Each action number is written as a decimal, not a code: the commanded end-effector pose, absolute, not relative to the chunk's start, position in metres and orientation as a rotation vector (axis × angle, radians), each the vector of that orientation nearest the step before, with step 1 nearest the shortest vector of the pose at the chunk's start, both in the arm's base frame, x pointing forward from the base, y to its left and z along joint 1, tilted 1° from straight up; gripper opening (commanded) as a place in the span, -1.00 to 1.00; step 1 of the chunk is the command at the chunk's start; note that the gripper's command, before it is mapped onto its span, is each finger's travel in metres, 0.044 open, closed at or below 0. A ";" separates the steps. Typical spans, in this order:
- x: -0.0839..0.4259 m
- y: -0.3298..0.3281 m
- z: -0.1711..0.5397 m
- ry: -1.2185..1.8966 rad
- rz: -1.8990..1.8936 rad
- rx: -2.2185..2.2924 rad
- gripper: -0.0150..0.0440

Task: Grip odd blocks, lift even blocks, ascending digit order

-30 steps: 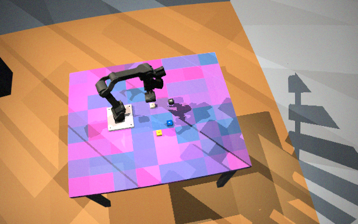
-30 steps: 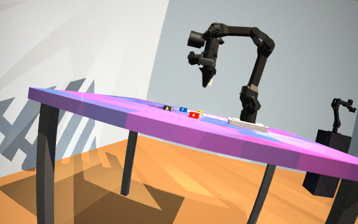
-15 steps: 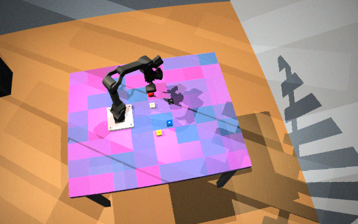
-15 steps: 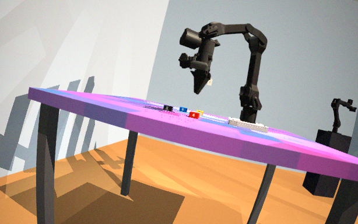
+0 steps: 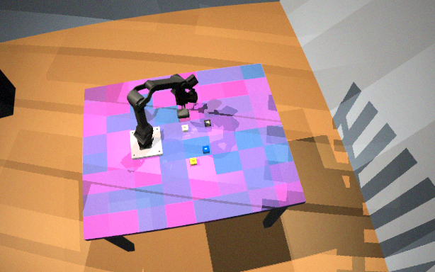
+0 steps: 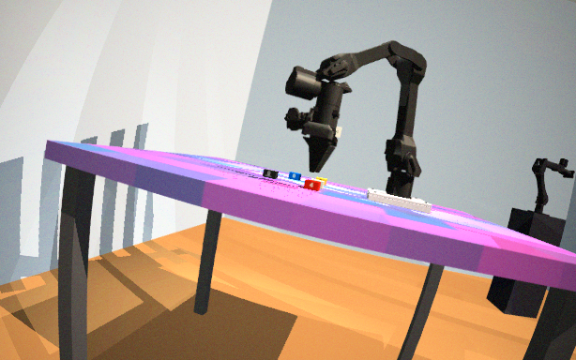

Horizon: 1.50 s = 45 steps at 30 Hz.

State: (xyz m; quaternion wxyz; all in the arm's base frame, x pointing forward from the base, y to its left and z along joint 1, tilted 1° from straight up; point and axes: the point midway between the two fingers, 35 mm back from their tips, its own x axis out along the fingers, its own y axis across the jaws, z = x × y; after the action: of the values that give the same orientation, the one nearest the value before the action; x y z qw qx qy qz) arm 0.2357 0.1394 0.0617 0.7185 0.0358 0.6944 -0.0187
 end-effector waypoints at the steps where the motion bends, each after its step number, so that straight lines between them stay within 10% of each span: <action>1: 0.236 0.139 0.055 1.536 -0.047 0.080 0.86; 18: 0.236 0.139 0.031 1.537 -0.047 0.080 0.86; 29: 0.236 0.139 0.031 1.537 -0.047 0.080 -0.08; 45: 0.236 0.139 0.031 1.537 -0.047 0.080 -0.08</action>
State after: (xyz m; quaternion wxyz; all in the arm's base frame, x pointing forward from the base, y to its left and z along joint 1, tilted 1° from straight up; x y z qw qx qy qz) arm 0.2356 0.1393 0.0310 0.7174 0.0350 0.6955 -0.0196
